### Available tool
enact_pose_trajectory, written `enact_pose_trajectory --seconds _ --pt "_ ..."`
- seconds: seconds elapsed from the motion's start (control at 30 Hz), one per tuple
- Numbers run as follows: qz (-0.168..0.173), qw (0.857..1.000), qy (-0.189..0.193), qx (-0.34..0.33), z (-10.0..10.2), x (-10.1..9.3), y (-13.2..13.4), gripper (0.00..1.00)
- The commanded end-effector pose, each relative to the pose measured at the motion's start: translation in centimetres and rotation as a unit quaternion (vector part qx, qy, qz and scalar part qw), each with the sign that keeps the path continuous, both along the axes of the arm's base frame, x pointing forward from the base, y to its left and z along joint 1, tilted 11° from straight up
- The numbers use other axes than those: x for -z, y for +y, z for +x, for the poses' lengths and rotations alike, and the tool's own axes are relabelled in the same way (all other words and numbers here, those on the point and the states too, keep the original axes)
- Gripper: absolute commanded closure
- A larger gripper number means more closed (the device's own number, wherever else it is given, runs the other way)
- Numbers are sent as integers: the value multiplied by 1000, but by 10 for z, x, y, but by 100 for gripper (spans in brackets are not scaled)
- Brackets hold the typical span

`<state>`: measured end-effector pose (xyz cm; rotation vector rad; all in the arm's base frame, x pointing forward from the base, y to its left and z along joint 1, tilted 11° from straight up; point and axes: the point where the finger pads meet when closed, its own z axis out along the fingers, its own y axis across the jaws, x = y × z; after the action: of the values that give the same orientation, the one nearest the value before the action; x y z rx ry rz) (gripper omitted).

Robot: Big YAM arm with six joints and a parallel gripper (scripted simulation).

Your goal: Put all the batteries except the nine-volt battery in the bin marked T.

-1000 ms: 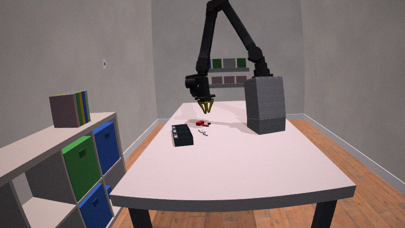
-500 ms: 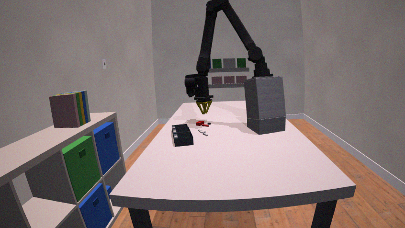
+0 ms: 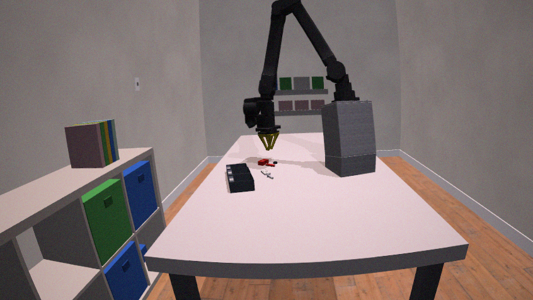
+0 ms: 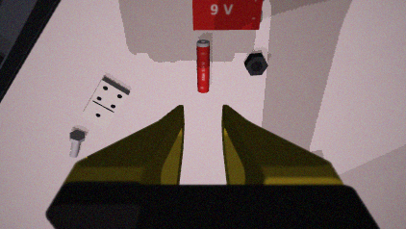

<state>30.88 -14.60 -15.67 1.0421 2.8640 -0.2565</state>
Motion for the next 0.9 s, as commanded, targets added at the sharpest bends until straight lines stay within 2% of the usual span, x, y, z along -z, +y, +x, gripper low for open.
enact_pose_trajectory --seconds 0.0,0.03,0.5,0.6,0.8,0.87 --pt "-3 1000 -8 -2 6 -3 -2 77" --pt "1 1000 -1 -7 0 3 1 77" --pt "1 1000 0 -6 -3 4 1 77" --pt "-2 1000 -9 -2 7 14 -8 77" --pt "-2 1000 -7 -2 4 38 -11 77" --pt "-2 1000 -7 -2 4 38 -11 77"
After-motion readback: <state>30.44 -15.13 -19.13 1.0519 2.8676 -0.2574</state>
